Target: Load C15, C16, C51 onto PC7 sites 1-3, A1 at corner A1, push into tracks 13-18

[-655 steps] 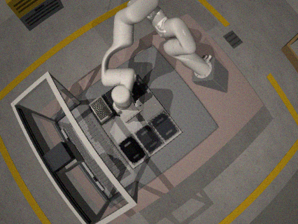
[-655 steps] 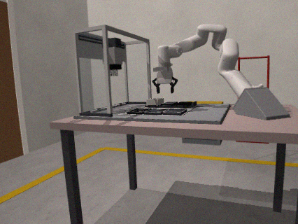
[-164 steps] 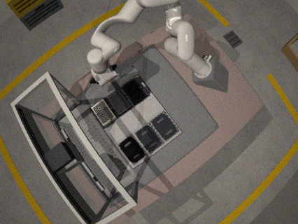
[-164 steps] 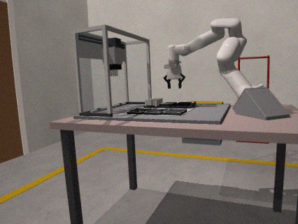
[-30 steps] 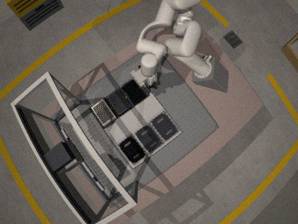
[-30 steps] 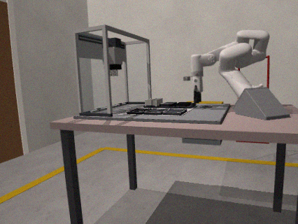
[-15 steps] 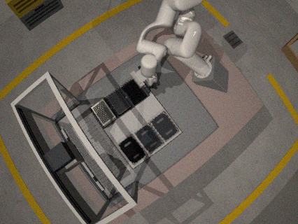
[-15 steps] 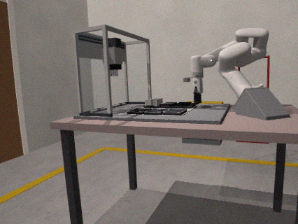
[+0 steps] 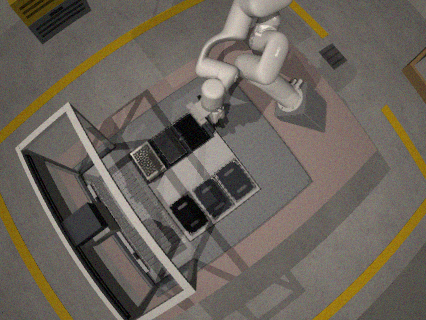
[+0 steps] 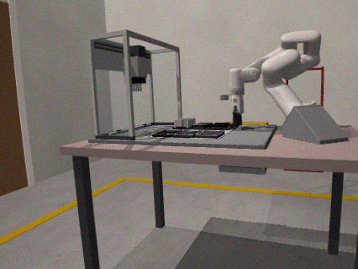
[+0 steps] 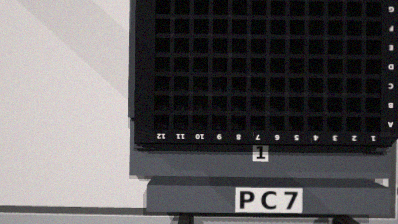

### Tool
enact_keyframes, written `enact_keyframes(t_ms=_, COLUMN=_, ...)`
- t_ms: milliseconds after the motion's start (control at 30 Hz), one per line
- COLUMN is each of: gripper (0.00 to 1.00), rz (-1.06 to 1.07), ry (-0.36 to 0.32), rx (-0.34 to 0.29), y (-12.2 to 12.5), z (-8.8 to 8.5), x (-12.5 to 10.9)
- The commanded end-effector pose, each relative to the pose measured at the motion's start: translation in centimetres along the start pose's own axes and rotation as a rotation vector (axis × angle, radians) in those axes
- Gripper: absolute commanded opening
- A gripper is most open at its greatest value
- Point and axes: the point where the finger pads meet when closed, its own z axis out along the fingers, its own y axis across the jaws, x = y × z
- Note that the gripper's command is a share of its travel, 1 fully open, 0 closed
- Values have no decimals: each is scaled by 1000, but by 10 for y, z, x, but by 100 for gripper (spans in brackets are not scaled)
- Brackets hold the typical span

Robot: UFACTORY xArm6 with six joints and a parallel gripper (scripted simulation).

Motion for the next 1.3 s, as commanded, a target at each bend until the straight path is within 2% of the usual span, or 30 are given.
enact_keyframes(t_ms=0, gripper=82, rz=1, ry=1, rx=0, y=0, z=2, x=1)
enact_keyframes(t_ms=433, gripper=82, rz=1, ry=1, rx=0, y=0, z=3, x=1)
enact_keyframes(t_ms=1267, gripper=82, rz=1, ry=1, rx=0, y=0, z=3, x=24)
